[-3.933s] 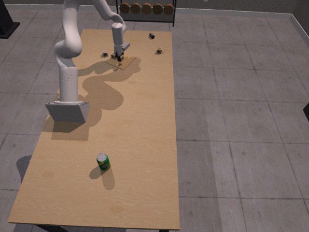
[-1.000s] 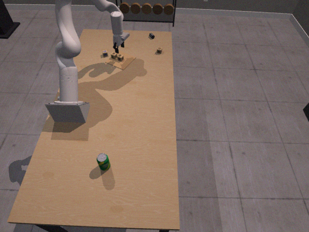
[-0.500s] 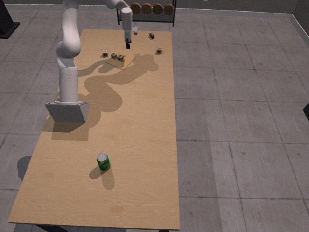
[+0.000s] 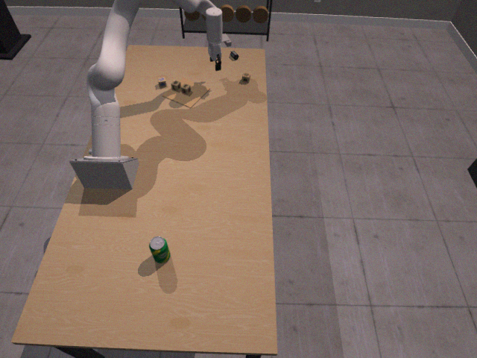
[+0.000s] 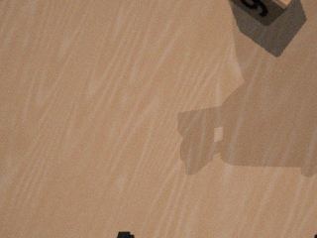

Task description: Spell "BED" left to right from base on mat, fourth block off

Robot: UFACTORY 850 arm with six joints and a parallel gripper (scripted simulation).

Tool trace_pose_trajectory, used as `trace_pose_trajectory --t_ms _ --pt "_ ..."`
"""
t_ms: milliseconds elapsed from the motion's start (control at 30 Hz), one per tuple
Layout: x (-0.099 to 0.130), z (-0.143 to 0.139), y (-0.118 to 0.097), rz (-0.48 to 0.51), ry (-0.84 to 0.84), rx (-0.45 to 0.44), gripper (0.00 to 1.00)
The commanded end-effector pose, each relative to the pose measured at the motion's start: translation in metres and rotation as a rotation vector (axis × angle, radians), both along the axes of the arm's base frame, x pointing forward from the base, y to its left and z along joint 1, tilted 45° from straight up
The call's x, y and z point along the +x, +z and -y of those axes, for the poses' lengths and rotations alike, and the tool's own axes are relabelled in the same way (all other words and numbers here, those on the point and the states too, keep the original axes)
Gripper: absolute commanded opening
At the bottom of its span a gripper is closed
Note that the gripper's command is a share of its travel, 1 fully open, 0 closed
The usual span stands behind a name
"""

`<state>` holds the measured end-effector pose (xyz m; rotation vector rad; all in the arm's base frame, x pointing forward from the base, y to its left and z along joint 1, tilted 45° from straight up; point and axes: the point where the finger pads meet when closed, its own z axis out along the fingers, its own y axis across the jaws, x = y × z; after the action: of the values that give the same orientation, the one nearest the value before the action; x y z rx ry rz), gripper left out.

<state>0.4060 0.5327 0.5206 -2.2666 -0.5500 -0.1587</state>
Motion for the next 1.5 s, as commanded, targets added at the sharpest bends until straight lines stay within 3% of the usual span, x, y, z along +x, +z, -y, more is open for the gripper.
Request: trace_pose_trajectory --t_ms 0,133,167,900,1033,1067,1467 --pt "0.028 -0.011 0.009 0.094 0.103 0.012 1.00" --pt "0.040 -0.014 0.011 0.141 0.147 0.016 1.00" --pt "0.058 -0.018 0.014 0.206 0.208 0.020 1.00" --pt "0.173 -0.025 0.013 0.653 0.629 0.023 1.00" --pt "0.178 -0.024 0.012 0.671 0.646 0.022 1.00" --pt "0.178 -0.024 0.012 0.671 0.646 0.022 0.84" --pt "0.178 -0.024 0.012 0.671 0.646 0.022 0.84"
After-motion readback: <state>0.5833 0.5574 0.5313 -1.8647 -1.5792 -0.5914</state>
